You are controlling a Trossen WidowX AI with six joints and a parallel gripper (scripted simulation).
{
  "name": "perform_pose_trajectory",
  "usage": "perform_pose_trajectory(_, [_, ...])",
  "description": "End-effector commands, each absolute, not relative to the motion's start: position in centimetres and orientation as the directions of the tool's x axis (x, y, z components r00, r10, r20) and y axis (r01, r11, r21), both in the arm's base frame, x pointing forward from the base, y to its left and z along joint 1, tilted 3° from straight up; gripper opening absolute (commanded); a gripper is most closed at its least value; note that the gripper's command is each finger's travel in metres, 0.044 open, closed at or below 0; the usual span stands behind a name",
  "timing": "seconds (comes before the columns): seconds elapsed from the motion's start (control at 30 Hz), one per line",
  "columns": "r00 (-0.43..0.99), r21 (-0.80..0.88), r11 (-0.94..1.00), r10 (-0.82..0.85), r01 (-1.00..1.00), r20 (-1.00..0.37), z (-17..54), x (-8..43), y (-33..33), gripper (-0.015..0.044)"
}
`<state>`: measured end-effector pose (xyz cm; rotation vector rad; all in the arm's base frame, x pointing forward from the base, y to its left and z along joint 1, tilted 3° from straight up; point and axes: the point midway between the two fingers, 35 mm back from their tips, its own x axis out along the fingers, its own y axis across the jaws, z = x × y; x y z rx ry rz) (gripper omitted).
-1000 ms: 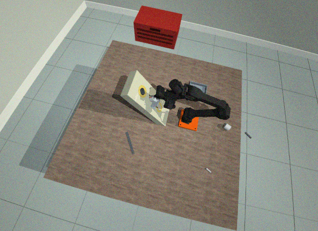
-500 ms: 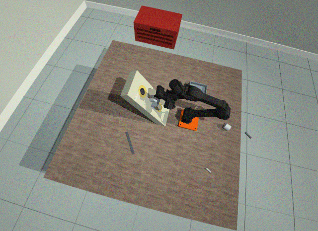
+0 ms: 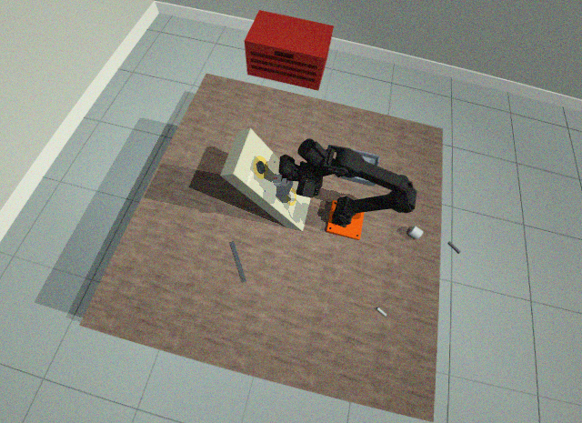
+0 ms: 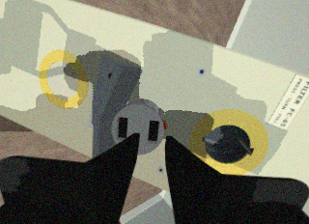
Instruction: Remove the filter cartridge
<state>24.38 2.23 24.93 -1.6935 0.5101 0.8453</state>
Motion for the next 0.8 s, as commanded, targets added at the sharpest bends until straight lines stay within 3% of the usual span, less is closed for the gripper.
perform_pose_trajectory(0.0, [0.56, -0.555, -0.302, 0.078, -0.775, -0.825, 25.05, 24.59, 2.22, 0.0102])
perform_pose_trajectory(0.77, [0.542, -0.537, -0.304, 0.076, -0.787, -0.837, 25.08, 24.62, 2.23, 0.0102])
